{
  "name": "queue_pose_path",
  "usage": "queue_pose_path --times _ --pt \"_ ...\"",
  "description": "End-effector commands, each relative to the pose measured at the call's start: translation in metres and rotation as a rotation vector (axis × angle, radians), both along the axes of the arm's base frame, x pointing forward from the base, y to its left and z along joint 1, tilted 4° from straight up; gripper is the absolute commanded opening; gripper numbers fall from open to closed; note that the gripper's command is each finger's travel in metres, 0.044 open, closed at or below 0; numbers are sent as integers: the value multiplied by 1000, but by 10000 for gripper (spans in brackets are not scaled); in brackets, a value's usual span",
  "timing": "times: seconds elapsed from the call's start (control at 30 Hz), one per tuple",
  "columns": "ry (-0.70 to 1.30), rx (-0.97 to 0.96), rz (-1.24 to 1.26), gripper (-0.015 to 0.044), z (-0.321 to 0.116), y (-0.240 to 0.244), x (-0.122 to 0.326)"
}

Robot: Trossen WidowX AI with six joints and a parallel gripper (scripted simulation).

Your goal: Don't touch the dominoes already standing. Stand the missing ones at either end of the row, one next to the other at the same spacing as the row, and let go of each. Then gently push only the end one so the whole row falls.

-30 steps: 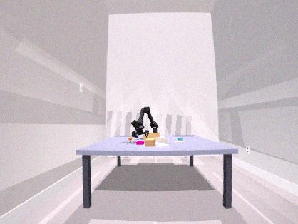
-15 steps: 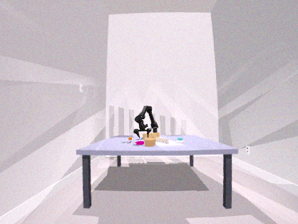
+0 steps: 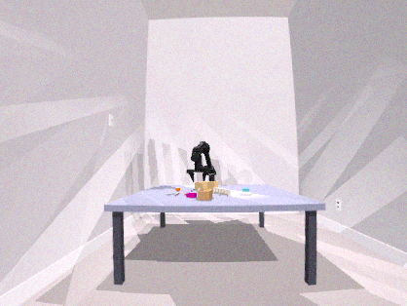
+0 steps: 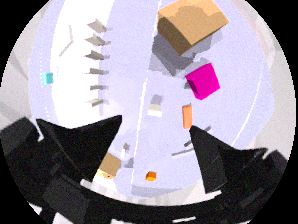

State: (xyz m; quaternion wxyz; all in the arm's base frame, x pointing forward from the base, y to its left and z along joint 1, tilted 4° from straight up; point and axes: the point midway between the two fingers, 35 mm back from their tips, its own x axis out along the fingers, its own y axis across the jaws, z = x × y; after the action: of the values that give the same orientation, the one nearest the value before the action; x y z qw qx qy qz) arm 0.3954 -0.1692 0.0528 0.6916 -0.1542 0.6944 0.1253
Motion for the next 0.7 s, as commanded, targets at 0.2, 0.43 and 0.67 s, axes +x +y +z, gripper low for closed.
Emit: queue_pose_path --times 0.2,0.43,0.67 --pt "37 -14 12 440 -29 -3 -5" --pt "37 -15 12 440 -61 -4 -8" --pt "37 -15 12 440 -69 -5 -8"
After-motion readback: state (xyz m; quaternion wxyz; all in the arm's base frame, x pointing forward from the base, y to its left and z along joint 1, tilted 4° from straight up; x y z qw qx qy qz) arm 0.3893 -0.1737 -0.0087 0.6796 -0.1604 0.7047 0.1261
